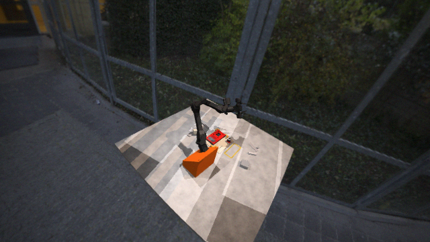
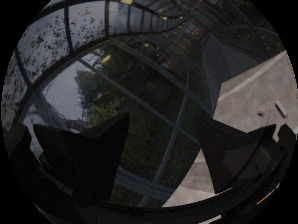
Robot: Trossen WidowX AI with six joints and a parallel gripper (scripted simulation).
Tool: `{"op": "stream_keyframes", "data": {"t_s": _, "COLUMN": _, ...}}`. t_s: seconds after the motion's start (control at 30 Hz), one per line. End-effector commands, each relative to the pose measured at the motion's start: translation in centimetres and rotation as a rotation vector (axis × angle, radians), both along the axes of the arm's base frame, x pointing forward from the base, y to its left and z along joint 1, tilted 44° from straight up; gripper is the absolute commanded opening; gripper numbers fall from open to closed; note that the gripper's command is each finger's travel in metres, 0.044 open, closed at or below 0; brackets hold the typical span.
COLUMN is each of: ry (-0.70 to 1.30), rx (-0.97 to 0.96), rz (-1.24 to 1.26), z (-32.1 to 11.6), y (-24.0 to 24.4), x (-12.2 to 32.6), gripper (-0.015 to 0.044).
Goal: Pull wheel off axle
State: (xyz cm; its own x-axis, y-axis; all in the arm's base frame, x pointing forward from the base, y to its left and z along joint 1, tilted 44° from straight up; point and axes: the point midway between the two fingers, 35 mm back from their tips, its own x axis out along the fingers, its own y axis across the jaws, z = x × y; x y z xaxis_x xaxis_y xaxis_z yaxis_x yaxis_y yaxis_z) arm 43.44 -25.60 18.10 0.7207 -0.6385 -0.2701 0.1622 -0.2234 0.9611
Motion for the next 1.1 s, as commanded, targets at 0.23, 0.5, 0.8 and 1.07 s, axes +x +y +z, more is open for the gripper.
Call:
{"op": "stream_keyframes", "data": {"t_s": 0.23, "ry": 0.528, "rx": 0.260, "rz": 0.402, "z": -12.3, "y": 4.2, "x": -0.2, "gripper": 0.0300}}
{"op": "stream_keyframes", "data": {"t_s": 0.5, "ry": 0.777, "rx": 0.604, "rz": 0.743, "z": -17.9, "y": 9.9, "x": -4.1, "gripper": 0.0300}}
{"op": "stream_keyframes", "data": {"t_s": 0.8, "ry": 0.814, "rx": 1.062, "rz": 1.027, "z": -17.7, "y": 15.6, "x": -8.1, "gripper": 0.0300}}
{"op": "stream_keyframes", "data": {"t_s": 1.07, "ry": 0.815, "rx": 1.062, "rz": 1.027, "z": -18.0, "y": 15.9, "x": -8.1, "gripper": 0.0300}}
